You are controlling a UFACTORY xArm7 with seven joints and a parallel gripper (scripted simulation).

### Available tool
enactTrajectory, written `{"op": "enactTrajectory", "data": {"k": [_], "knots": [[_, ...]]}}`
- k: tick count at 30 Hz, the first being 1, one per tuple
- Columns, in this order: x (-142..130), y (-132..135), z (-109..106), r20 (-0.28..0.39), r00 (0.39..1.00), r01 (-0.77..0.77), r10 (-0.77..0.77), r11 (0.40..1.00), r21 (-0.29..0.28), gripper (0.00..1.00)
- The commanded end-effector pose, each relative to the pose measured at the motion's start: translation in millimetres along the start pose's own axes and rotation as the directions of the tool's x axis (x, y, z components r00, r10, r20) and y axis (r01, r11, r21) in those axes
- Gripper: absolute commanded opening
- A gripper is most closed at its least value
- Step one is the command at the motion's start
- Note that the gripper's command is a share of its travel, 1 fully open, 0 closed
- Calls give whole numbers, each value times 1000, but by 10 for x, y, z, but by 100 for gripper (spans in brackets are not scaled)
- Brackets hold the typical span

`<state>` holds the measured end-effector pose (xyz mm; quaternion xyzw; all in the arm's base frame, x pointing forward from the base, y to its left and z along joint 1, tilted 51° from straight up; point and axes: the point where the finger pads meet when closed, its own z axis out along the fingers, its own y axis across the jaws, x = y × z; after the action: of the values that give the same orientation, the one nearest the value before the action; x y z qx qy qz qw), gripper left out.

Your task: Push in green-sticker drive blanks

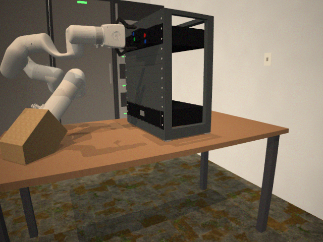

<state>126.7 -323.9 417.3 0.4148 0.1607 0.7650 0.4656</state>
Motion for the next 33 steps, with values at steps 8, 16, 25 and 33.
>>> {"op": "enactTrajectory", "data": {"k": [8, 16, 25, 33], "knots": [[-3, 12, -3, 1, 1000, 2, -2, 1000, -1, 100], [-3, 12, -3, 1, 1000, 2, -2, 1000, -1, 0], [-3, 12, -3, 1, 1000, 2, -2, 1000, -1, 0], [-3, 12, -3, 1, 1000, 2, -2, 1000, -1, 0]]}}
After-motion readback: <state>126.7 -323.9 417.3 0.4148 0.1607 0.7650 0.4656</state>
